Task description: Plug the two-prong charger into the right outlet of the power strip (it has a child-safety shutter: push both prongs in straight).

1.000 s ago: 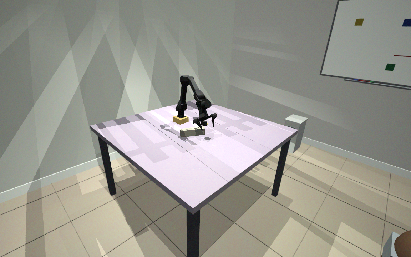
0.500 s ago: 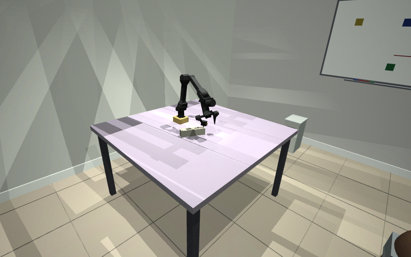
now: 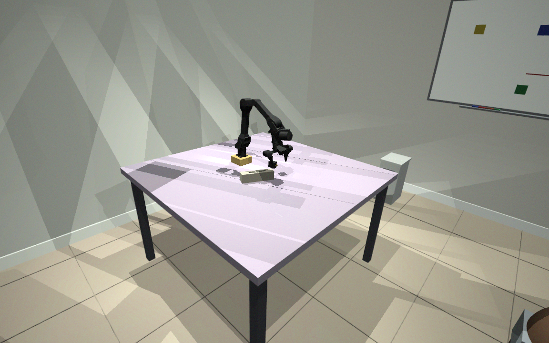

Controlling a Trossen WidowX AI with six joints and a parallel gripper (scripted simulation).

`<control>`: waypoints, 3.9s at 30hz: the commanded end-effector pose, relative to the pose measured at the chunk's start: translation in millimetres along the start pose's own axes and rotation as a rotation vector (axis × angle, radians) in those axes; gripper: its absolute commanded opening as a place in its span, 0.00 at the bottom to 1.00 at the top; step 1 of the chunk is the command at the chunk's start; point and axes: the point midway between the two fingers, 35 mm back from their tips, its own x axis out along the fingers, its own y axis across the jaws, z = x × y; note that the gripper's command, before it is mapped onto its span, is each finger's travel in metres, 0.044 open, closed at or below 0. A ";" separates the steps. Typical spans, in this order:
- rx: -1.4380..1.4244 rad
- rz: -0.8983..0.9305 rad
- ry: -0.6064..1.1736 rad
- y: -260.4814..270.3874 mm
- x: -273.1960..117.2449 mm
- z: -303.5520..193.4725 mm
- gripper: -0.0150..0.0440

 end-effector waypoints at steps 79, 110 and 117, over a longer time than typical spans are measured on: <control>-0.539 -0.093 0.209 12.4 51.1 -119.7 0.87; -0.544 -0.101 0.215 15.3 -4.5 -119.2 0.25; -0.525 -0.102 0.214 10.0 -4.4 -116.6 0.25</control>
